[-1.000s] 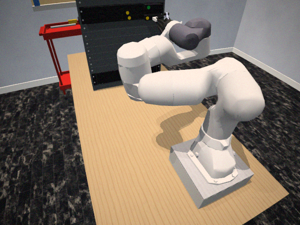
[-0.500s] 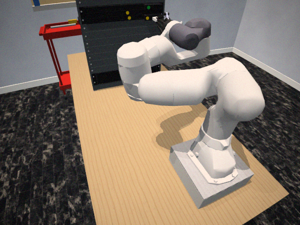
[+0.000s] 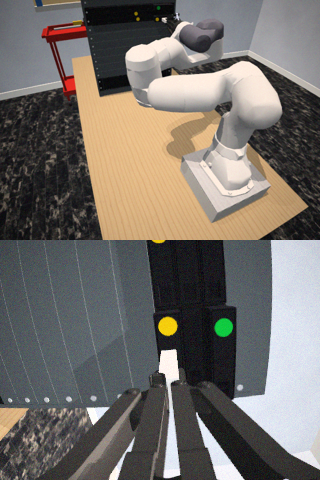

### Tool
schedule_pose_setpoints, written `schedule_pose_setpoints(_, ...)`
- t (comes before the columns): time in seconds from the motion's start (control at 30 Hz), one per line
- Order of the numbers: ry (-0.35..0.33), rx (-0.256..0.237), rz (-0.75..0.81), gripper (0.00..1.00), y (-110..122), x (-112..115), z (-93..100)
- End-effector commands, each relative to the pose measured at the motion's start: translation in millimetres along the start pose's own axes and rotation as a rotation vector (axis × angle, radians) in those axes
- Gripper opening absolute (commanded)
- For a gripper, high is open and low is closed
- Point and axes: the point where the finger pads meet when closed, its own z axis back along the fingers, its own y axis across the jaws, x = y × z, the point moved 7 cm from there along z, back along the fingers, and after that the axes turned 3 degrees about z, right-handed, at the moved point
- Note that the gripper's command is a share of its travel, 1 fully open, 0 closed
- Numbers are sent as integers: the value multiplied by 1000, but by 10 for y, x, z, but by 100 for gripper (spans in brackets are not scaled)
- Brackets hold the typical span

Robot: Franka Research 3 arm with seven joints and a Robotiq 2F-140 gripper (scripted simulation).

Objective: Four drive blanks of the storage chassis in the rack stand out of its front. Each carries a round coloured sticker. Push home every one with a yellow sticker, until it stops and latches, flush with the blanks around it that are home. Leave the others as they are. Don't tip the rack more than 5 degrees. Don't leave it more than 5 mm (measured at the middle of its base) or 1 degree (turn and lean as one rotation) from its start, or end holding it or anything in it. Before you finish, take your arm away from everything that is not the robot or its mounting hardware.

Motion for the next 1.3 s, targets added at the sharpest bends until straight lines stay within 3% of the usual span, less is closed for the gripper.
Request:
schedule_pose_setpoints(0.0, -6, 4, -2, 0, 9, 19, -21)
schedule_pose_setpoints(1.27, -6, 4, -2, 0, 41, 60, -220)
